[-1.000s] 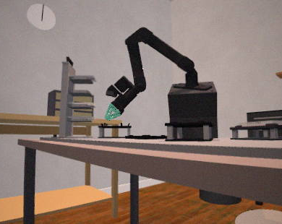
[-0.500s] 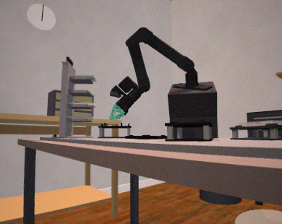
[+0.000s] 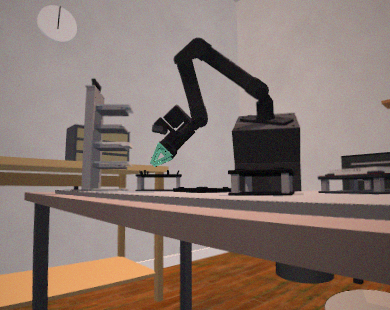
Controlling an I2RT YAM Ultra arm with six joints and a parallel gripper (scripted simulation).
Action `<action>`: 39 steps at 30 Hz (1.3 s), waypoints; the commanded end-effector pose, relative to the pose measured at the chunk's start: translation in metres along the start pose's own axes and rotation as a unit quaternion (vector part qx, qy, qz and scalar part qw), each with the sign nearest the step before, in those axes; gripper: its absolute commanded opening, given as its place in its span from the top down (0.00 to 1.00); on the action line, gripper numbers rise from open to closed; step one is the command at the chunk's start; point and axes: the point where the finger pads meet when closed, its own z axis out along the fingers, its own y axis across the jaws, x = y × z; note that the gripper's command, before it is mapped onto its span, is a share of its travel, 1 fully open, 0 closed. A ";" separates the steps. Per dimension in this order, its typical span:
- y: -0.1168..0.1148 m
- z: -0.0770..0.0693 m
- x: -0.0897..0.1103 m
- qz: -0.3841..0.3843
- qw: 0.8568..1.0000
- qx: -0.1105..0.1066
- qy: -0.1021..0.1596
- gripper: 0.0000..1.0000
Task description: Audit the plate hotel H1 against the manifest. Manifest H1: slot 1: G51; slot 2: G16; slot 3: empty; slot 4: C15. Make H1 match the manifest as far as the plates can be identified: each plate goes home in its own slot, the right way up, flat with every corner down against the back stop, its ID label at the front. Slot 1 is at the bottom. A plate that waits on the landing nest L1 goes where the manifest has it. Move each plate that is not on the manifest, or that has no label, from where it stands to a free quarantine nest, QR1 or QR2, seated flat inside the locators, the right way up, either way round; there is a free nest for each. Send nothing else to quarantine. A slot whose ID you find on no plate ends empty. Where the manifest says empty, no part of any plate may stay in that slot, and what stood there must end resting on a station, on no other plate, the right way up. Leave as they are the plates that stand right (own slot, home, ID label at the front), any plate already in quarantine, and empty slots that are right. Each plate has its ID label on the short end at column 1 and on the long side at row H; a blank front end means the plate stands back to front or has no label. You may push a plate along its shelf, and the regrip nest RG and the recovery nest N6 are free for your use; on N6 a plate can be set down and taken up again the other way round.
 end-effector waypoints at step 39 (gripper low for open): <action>-0.004 -0.030 -0.007 -0.002 1.000 0.002 -0.015 0.00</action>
